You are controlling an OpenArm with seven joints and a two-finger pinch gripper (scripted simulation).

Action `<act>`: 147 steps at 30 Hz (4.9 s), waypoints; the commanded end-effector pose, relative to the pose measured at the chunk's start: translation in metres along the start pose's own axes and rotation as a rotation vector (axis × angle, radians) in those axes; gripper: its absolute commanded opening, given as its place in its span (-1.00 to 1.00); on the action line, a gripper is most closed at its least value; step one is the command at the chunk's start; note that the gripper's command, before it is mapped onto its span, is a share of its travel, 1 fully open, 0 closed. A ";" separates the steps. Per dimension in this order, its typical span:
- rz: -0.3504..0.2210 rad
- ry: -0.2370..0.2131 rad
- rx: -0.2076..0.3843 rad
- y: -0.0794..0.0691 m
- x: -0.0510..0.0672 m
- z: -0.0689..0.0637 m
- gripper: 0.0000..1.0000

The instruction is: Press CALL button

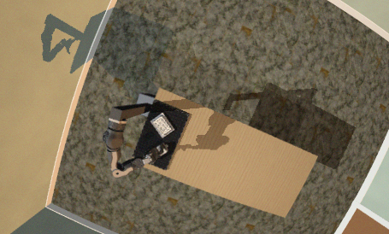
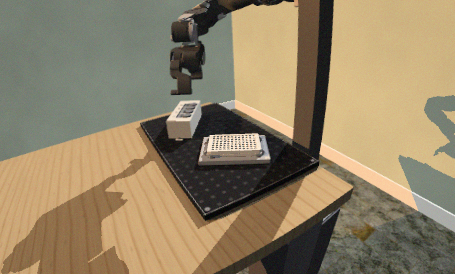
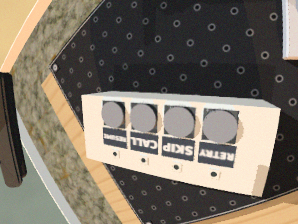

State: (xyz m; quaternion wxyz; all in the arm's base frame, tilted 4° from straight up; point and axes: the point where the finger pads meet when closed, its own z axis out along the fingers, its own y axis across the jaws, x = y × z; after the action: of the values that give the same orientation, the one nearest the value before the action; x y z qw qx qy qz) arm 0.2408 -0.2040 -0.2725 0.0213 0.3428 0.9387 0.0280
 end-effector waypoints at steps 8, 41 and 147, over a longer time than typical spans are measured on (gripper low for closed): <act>-0.001 0.001 0.005 -0.001 0.000 0.000 1.00; -0.001 0.001 0.005 -0.001 0.000 0.000 1.00; -0.005 -0.694 0.002 -0.045 -0.025 0.021 -1.00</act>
State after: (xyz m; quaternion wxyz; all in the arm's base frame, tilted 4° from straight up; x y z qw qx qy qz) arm 0.2314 -0.2548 -0.2948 0.3360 0.3307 0.8767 -0.0951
